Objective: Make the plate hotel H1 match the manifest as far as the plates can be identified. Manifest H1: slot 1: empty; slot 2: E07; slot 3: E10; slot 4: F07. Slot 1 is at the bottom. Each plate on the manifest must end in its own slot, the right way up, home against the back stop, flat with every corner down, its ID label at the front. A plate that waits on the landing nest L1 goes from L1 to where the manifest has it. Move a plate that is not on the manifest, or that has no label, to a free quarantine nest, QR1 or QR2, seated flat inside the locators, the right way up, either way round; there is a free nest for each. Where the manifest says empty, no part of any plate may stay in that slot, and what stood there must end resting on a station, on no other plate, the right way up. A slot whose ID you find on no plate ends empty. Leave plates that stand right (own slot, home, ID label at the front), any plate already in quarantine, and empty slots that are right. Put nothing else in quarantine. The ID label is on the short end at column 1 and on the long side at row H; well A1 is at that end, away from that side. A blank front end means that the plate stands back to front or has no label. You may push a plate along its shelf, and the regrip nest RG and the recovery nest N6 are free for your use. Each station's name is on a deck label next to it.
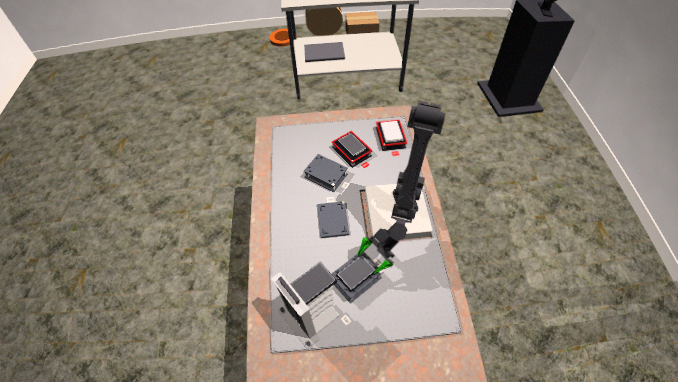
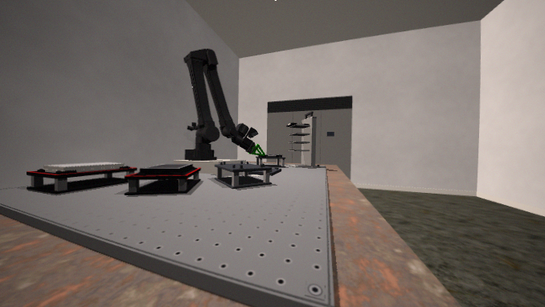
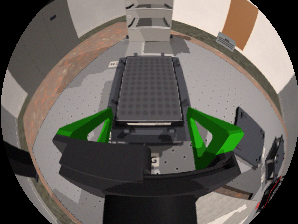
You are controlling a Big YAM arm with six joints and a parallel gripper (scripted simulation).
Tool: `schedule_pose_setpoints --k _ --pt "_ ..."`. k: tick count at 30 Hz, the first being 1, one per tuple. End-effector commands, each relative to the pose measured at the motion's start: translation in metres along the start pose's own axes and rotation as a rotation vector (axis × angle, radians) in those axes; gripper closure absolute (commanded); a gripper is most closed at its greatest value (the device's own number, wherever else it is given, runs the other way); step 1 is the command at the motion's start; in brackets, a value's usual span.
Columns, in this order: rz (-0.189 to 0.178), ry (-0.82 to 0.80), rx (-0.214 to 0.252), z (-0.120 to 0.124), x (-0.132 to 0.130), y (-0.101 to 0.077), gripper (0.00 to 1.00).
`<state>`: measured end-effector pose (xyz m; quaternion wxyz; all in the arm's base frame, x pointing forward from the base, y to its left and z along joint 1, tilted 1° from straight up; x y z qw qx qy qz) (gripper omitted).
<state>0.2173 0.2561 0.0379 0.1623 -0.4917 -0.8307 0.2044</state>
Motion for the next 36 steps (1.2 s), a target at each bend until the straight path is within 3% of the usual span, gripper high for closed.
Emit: schedule_pose_setpoints --k 1,36 --pt "-0.015 0.014 -0.014 0.0015 0.0053 0.0002 0.0" --pt "-0.015 0.012 -0.013 0.0051 0.0051 0.0019 0.0"
Point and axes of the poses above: the point where the finger pads meet when closed, its own y axis out along the fingers, its own x axis across the jaws, z = x × y, the point moved 1 cm from there along -y, back along the fingers, and after that the axes turned 3 degrees about y, right-handed, at the moved point
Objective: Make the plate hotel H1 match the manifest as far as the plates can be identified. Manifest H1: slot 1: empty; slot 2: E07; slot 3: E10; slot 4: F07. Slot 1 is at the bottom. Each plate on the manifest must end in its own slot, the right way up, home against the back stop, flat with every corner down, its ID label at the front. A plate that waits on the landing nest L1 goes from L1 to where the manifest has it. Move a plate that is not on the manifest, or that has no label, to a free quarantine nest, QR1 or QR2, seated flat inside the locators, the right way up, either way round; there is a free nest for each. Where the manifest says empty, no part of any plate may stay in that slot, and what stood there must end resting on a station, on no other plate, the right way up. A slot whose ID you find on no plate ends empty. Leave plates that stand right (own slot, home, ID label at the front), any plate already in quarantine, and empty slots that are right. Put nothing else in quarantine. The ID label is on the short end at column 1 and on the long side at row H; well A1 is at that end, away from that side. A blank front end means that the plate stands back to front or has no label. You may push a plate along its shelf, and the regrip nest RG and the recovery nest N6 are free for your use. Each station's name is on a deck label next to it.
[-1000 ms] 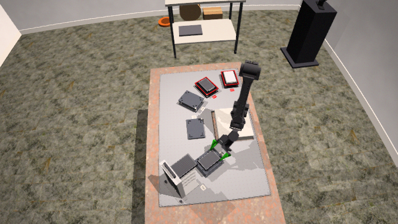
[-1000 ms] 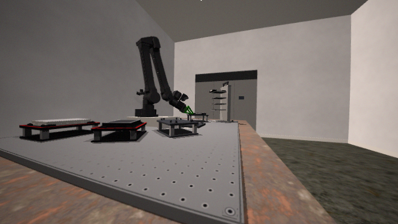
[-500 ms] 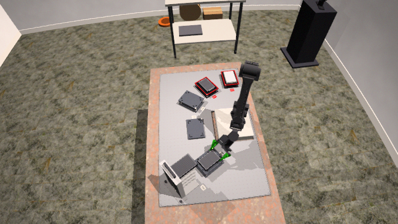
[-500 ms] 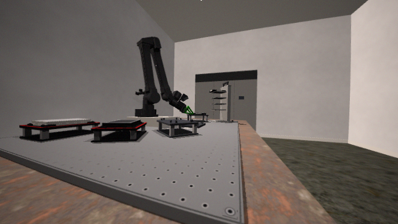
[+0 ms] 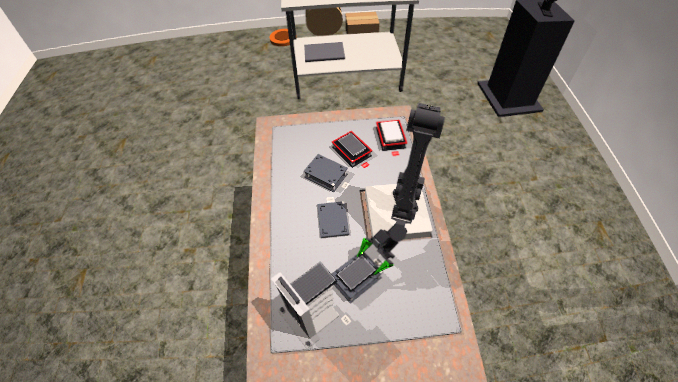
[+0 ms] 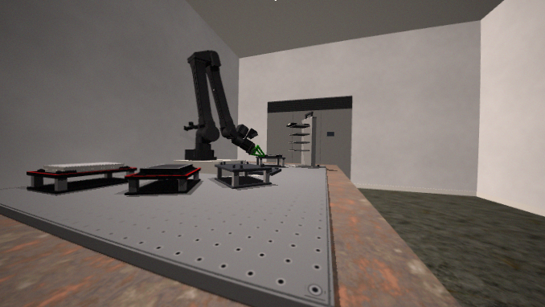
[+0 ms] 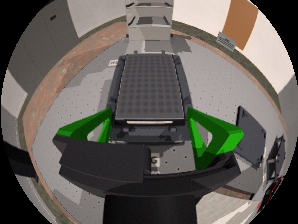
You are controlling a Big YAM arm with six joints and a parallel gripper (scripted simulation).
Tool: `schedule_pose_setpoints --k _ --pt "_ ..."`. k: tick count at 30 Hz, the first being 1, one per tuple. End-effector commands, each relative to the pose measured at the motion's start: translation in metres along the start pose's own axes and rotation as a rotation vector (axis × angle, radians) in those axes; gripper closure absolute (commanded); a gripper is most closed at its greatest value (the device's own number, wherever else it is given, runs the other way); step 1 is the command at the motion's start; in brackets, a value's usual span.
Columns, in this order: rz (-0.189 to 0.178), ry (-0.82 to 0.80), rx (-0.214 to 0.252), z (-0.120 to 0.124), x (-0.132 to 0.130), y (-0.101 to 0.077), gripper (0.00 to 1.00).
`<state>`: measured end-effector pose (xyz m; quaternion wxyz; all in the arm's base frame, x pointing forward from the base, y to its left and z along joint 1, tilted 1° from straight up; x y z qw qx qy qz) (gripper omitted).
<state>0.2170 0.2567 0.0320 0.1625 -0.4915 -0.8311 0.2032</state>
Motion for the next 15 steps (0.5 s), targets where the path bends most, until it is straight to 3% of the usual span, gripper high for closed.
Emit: schedule_pose_setpoints --k 1,8,9,15 --pt "-0.014 0.01 -0.011 0.0 0.0048 -0.0011 0.0" --pt "-0.014 0.01 -0.011 0.0 0.0048 -0.0011 0.0" --pt "-0.011 0.014 -0.024 -0.0095 0.0065 0.0023 0.14" --pt "-0.011 0.014 -0.024 -0.0095 0.0065 0.0023 0.14"
Point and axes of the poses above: the point where the finger pads meet when closed, its own y axis out along the fingers, its own x axis across the jaws, z = x × y, the point moved 1 cm from there along -y, back along the fingers, and after that the axes turned 3 degrees about y, right-handed, at the moved point
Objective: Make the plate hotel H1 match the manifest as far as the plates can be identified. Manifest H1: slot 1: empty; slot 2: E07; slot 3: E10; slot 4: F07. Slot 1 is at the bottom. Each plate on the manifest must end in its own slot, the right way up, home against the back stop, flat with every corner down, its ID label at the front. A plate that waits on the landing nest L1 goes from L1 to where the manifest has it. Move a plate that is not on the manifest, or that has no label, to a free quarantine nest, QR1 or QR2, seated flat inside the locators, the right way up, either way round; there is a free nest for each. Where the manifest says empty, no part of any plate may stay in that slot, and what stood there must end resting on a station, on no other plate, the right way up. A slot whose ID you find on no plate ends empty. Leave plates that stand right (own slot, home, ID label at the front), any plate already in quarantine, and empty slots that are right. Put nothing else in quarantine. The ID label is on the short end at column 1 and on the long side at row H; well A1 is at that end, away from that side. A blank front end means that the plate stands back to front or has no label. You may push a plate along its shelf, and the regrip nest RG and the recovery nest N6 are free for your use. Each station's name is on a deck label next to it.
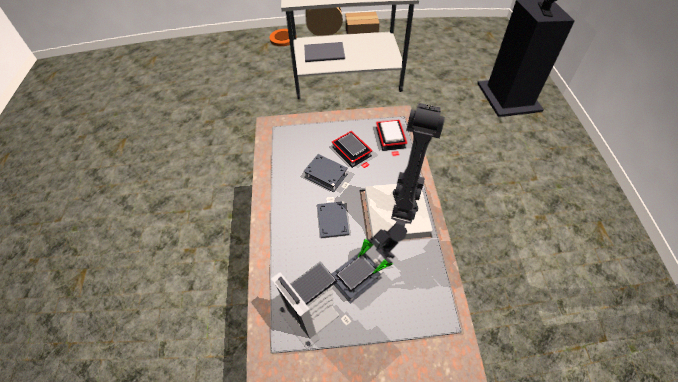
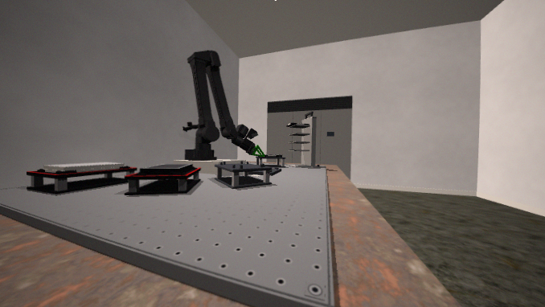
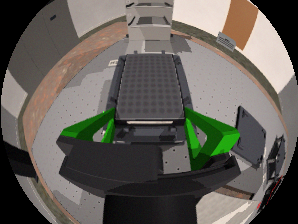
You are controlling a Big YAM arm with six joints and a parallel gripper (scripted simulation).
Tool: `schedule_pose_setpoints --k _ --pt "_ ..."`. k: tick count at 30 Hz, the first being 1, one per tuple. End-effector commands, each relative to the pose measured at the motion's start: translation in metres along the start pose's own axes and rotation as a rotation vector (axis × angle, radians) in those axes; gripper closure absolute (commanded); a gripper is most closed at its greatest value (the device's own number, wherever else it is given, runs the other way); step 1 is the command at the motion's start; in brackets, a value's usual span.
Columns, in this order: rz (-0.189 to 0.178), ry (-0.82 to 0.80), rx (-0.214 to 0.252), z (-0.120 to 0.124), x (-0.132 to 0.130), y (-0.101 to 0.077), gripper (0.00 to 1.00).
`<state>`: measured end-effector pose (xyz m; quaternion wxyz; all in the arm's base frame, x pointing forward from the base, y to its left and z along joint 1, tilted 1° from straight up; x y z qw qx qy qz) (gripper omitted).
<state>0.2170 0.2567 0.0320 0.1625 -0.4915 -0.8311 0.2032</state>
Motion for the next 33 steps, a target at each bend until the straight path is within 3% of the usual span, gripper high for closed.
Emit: schedule_pose_setpoints --k 1,17,18,33 --pt "-0.011 0.014 -0.024 -0.01 0.006 0.002 0.14" --pt "-0.011 0.014 -0.024 -0.01 0.006 0.002 0.14" --pt "-0.013 0.007 -0.007 -0.001 0.005 -0.002 0.14" --pt "-0.022 0.02 -0.03 -0.024 0.013 -0.004 0.14"
Point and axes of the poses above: the point where the finger pads meet when closed, its own y axis out along the fingers, its own x axis across the jaws, z = x × y, the point moved 1 cm from there along -y, back along the fingers, and after that the axes turned 3 degrees about y, right-handed, at the moved point
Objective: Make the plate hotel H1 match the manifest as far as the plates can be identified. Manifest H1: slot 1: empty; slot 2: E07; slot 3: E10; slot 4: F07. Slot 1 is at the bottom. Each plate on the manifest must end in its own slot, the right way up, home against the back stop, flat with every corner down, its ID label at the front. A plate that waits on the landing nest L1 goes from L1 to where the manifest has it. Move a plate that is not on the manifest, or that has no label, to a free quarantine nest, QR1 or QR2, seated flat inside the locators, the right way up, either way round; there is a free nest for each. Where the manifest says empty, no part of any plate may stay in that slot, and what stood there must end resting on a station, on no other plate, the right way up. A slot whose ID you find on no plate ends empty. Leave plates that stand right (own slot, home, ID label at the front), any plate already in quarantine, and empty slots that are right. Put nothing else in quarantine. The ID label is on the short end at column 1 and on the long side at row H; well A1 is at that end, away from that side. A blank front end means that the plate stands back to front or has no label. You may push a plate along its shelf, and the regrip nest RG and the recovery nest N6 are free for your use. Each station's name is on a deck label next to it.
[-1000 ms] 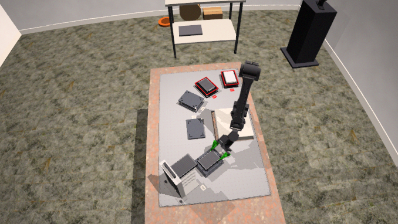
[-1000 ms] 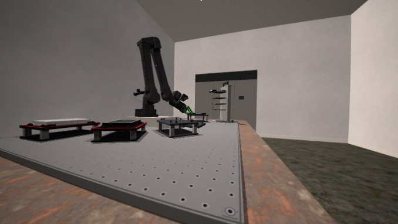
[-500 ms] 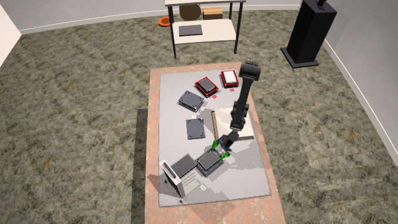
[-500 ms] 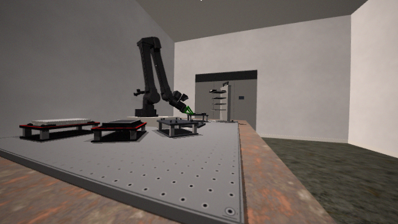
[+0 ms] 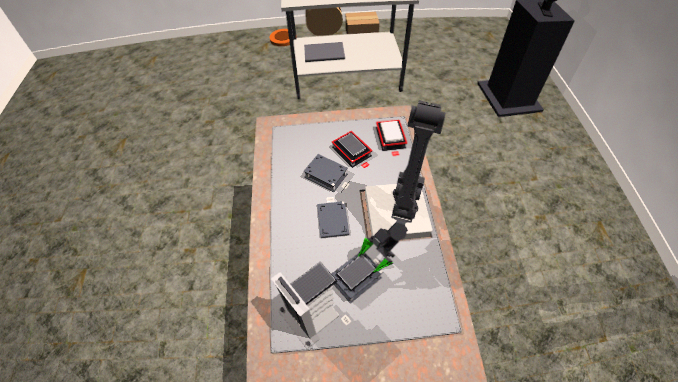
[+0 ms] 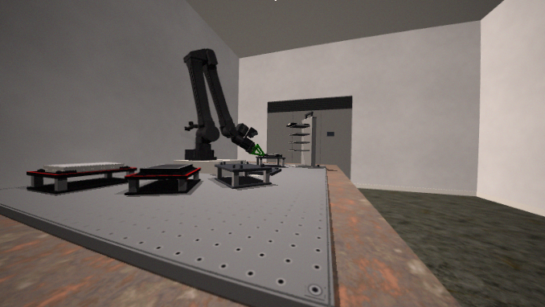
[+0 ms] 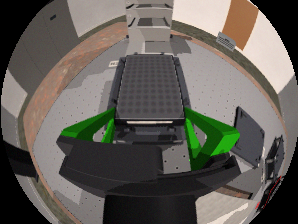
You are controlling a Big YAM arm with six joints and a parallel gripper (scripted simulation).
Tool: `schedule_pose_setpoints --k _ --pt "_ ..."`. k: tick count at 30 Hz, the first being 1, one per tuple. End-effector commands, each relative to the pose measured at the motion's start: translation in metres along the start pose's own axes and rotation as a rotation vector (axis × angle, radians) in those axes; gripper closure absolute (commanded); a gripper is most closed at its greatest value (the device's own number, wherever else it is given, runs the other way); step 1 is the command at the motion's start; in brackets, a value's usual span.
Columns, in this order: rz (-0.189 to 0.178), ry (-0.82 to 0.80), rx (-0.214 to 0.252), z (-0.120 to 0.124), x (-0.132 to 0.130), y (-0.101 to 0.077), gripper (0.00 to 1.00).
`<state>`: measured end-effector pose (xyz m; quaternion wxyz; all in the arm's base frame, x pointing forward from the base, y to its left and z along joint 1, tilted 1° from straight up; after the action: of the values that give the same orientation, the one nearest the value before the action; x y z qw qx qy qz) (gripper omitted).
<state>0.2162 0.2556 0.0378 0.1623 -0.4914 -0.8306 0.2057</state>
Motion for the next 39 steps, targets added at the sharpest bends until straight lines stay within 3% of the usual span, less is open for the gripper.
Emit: schedule_pose_setpoints --k 1,39 --pt "-0.024 0.024 -0.036 -0.021 0.014 0.0 0.14" --pt "-0.022 0.031 -0.053 -0.062 0.016 -0.016 0.14"
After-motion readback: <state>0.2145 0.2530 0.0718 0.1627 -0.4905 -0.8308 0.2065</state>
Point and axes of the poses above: the point where the finger pads meet when closed, its own y axis out along the fingers, its own x axis across the jaws, z = x × y, the point moved 1 cm from there along -y, back along the fingers, and after that the axes turned 3 degrees about y, right-handed, at the moved point
